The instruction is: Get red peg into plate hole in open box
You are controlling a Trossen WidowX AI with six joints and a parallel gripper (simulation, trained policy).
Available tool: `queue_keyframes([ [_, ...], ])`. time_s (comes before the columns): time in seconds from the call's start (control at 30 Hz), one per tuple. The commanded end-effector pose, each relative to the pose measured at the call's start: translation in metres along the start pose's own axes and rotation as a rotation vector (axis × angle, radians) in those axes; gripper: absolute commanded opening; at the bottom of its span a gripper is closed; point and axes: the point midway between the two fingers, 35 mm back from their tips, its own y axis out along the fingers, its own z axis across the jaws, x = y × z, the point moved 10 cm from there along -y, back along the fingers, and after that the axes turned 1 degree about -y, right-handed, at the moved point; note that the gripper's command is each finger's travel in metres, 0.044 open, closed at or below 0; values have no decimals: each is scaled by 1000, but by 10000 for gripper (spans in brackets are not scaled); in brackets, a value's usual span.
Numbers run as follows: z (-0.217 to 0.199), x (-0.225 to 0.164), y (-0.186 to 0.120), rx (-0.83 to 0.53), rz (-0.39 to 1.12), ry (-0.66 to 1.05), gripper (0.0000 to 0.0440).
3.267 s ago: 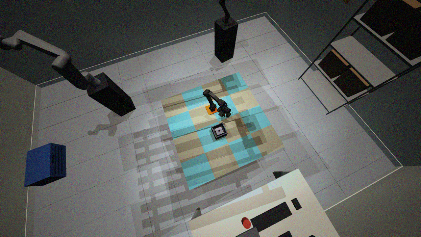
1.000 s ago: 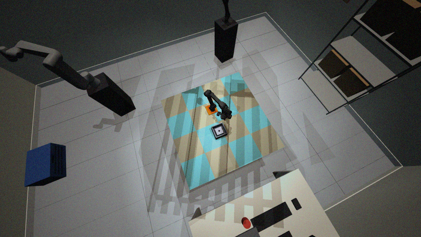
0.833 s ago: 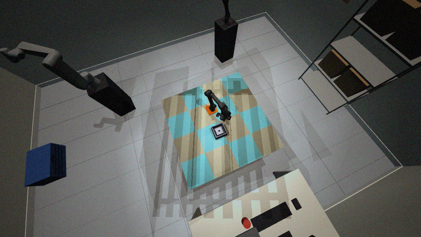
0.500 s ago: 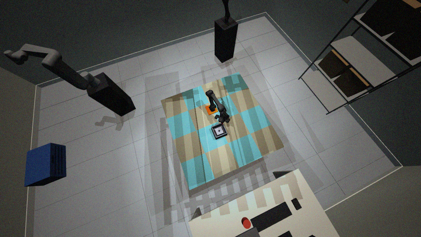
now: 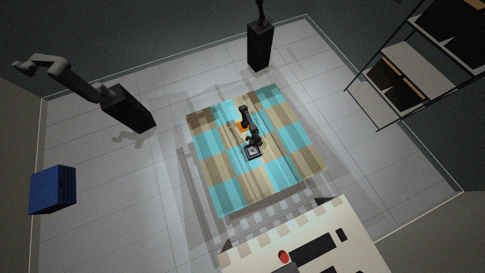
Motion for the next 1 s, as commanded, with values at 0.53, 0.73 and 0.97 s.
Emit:
queue_keyframes([
  [0.53, 1, 24, 47, -47, 67, 15, 0],
  [0.73, 2, 27, 60, -73, 90, -13, 76],
  [0.97, 5, 30, 66, -107, 117, -59, 166],
])
